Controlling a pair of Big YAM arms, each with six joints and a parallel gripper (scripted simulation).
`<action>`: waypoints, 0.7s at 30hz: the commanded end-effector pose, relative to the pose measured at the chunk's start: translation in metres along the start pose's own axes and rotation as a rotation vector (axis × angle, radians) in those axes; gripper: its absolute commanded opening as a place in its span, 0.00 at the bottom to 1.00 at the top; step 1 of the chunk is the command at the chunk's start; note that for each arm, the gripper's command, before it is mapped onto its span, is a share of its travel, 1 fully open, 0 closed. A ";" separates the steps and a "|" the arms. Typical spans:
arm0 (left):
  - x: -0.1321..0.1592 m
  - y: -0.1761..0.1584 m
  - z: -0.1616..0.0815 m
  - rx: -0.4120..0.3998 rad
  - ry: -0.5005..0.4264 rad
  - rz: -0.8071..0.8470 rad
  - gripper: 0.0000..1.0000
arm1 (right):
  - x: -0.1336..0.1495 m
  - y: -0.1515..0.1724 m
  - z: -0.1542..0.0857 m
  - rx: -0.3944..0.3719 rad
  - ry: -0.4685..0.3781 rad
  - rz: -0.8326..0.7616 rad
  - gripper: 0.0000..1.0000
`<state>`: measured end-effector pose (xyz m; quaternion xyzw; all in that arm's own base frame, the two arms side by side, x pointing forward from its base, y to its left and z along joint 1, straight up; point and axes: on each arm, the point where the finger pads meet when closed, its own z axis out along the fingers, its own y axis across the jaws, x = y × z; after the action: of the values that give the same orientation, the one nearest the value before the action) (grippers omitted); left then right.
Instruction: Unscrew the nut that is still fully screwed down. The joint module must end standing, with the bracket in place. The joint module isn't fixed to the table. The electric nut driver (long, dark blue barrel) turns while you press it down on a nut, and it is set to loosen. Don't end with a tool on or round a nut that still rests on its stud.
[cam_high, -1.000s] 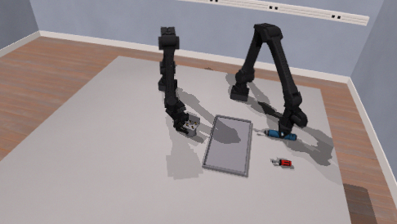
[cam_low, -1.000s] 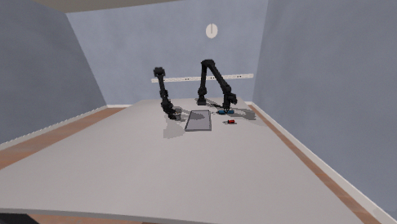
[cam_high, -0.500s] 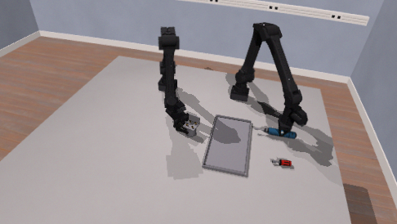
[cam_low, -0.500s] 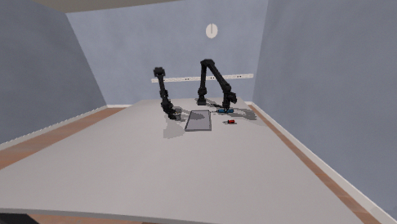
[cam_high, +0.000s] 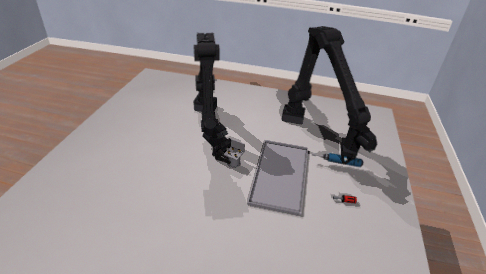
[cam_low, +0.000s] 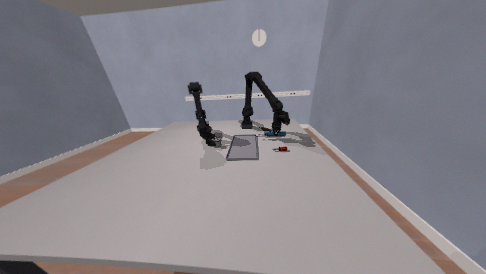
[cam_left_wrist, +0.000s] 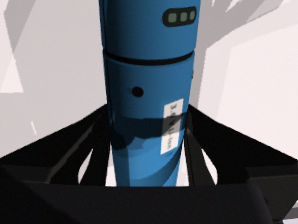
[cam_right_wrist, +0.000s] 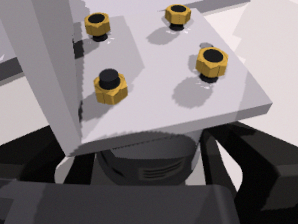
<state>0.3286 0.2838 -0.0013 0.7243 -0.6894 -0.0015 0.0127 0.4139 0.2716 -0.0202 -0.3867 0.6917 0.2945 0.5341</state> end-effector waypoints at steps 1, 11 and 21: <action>-0.019 -0.028 -0.043 0.075 -0.055 0.015 0.42 | -0.005 -0.003 0.003 0.002 -0.011 -0.004 0.59; -0.019 -0.028 -0.052 0.076 -0.056 0.015 0.42 | -0.005 -0.003 0.003 0.002 -0.011 -0.004 0.59; -0.018 -0.027 -0.066 0.076 -0.056 0.015 0.42 | -0.005 -0.003 0.003 0.002 -0.011 -0.004 0.59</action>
<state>0.3294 0.2845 0.0260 0.7243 -0.6894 -0.0013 0.0104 0.4139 0.2716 -0.0202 -0.3867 0.6917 0.2945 0.5341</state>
